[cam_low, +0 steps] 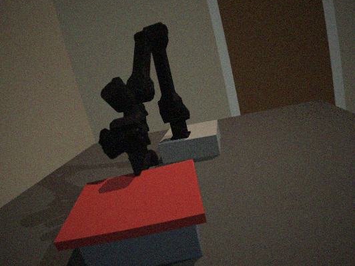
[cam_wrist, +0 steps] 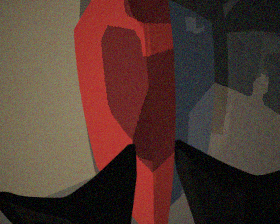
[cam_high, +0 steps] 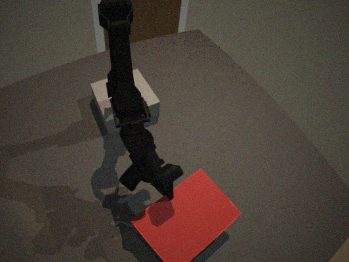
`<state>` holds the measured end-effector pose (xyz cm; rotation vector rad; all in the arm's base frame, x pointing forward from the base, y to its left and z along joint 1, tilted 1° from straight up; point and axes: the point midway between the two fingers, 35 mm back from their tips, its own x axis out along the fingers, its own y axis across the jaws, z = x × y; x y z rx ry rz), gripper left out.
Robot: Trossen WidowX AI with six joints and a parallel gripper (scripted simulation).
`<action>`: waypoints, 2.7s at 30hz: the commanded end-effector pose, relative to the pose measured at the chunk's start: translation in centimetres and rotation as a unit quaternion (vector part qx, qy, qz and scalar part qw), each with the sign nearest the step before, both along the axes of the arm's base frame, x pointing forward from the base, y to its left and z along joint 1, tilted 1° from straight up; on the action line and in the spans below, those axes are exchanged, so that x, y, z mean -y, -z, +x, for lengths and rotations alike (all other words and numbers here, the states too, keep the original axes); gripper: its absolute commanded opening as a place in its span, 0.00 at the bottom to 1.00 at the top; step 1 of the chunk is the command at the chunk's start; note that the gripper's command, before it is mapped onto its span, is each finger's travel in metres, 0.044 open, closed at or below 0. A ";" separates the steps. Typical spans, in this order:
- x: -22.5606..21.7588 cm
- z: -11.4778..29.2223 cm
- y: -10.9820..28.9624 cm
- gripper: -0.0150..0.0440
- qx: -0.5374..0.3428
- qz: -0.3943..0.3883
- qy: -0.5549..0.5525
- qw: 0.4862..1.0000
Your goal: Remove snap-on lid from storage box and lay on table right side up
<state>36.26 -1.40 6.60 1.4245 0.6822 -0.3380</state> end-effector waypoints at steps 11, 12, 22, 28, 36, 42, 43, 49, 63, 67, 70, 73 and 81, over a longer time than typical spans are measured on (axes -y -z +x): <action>0.0 0.2 -0.1 0.25 0.001 0.000 0.000 1.000; 0.0 0.2 -0.1 0.25 0.001 0.000 0.000 1.000; -0.1 0.3 -0.1 0.25 0.001 0.000 0.000 1.000; -0.1 0.2 -0.5 0.25 -0.001 0.000 0.002 1.000; -0.1 0.2 -1.6 0.25 -0.001 0.000 0.002 1.000; -0.1 0.3 -2.3 0.25 -0.001 0.000 0.002 1.000; -0.1 0.3 -2.5 0.25 -0.001 0.000 0.002 1.000; -0.1 0.5 -3.3 0.25 -0.001 0.000 0.002 1.000; -0.3 1.1 -5.2 0.25 0.000 0.000 0.002 1.000; -0.3 1.3 -5.7 0.25 0.000 0.000 0.002 1.000; -0.3 1.3 -6.1 0.25 0.000 0.000 0.002 1.000; -0.3 1.3 -6.5 0.25 0.000 0.000 0.002 1.000; -0.3 1.3 -7.5 0.25 0.000 0.000 0.002 1.000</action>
